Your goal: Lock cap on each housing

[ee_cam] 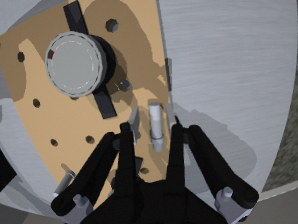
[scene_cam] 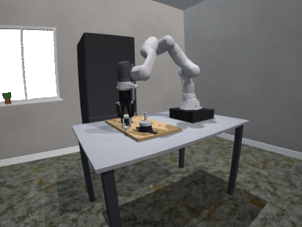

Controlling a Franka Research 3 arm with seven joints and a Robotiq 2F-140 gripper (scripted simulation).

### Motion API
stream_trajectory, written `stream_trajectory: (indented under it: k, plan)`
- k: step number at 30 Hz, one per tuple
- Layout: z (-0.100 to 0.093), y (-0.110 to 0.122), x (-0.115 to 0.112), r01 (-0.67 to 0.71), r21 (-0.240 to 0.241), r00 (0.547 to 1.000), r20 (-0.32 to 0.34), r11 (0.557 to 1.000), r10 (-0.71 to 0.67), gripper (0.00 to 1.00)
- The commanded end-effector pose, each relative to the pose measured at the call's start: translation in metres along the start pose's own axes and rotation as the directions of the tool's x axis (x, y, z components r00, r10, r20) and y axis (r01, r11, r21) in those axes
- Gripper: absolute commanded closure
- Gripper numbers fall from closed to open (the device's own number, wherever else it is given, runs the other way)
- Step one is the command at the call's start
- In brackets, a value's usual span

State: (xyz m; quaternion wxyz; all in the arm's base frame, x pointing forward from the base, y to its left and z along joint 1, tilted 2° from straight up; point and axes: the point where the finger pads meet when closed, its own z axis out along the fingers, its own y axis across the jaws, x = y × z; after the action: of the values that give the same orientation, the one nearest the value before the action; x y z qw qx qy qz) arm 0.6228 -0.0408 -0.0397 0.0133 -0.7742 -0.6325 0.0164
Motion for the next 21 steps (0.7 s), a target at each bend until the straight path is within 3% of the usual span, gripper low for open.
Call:
stream_trajectory:
  k: [1, 21]
  plan:
    - [0.0006, 0.0039, 0.001, -0.006, -0.011, 1.0, -0.001, 1.0, 0.006, 0.64]
    - [0.0105, 0.0042, 0.0009, -0.006, -0.011, 1.0, -0.001, 1.0, 0.006, 0.64]
